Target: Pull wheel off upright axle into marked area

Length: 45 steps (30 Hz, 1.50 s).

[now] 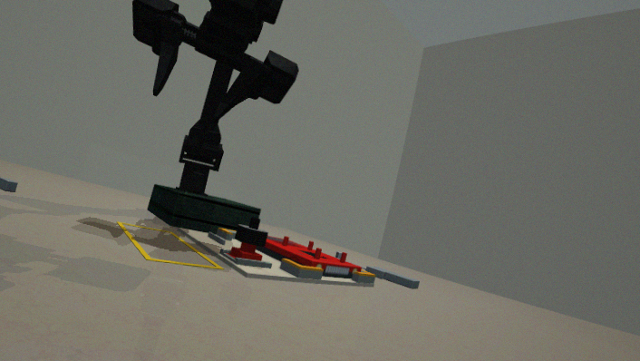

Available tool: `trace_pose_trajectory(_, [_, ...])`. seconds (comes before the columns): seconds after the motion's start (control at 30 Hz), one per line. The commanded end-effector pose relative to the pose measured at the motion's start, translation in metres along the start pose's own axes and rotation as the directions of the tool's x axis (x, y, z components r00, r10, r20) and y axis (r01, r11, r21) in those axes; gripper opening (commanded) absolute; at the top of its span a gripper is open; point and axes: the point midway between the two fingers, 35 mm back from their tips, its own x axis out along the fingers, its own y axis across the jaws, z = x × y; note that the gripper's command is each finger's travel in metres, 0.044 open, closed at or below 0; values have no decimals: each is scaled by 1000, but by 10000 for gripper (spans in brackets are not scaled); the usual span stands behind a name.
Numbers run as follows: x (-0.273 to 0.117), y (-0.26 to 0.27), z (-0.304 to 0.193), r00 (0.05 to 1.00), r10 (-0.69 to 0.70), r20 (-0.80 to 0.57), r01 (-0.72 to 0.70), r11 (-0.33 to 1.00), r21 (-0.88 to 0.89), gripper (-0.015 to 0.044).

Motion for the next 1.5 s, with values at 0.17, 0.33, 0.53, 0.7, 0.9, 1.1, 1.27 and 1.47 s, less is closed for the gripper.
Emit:
trace_pose_trajectory(0.17, [8, 77, -49, 974, 93, -205, -138, 966, -218, 300])
trace_pose_trajectory(0.33, [5, 111, -79, 943, 109, -313, -212, 924, -317, 300])
trace_pose_trajectory(0.53, [6, 113, -78, 942, 109, -317, -215, 922, -321, 300])
trace_pose_trajectory(0.7, [7, 119, -72, 942, 110, -317, -215, 922, -321, 300])
trace_pose_trajectory(0.9, [17, 120, -74, 942, 110, -317, -215, 922, -321, 300])
trace_pose_trajectory(1.1, [48, 124, -84, 942, 110, -317, -215, 922, -321, 300])
trace_pose_trajectory(1.27, [72, 125, -94, 942, 109, -317, -215, 922, -321, 300])
trace_pose_trajectory(1.47, [74, 124, -95, 942, 104, -319, -211, 924, -320, 274])
